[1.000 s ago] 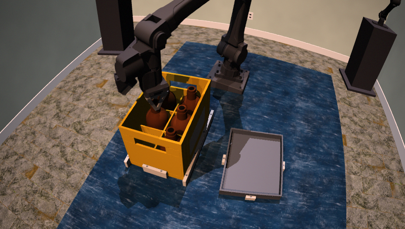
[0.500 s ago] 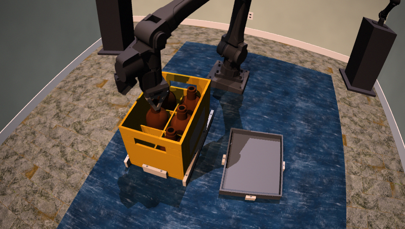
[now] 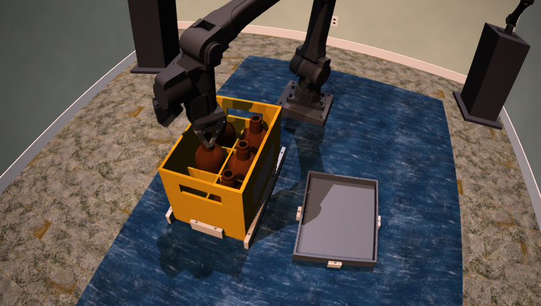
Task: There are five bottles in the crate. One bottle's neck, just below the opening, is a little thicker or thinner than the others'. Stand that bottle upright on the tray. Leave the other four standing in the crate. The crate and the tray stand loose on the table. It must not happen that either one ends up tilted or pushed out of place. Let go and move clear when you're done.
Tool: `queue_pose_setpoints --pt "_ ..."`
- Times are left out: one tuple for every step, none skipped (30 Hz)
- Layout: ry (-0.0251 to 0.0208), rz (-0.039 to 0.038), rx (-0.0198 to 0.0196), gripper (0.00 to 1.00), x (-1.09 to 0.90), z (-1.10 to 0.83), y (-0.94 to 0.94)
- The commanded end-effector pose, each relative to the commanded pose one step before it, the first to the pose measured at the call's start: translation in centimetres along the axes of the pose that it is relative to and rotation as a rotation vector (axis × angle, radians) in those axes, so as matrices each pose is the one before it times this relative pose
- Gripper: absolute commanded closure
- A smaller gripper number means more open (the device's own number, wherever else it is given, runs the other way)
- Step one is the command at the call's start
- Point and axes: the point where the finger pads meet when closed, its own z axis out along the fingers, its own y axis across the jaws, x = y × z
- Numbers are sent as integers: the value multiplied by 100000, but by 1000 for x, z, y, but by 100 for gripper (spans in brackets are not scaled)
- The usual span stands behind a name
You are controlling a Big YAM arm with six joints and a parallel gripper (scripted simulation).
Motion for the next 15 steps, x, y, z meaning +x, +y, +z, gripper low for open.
queue_pose_setpoints --pt "-678 -177 -426 100 -607 -78 594" --pt "0 0 0 100 0 0 0" --pt "0 0 0 100 0 0 0" --pt "0 0 0 100 0 0 0" --pt "0 0 0 39 0 0 0" --pt "-1 -23 0 39 0 0 0" --pt "4 1 1 39 1 2 0" --pt "-64 -8 -23 39 0 -28 4" --pt "-132 -17 -48 39 0 -58 7" --pt "1 0 0 39 1 0 0" --pt "1 1 0 39 0 1 0" --pt "0 0 0 39 0 0 0" --pt "0 0 0 39 0 0 0" --pt "0 0 0 39 0 0 0" --pt "0 0 0 39 0 0 0"
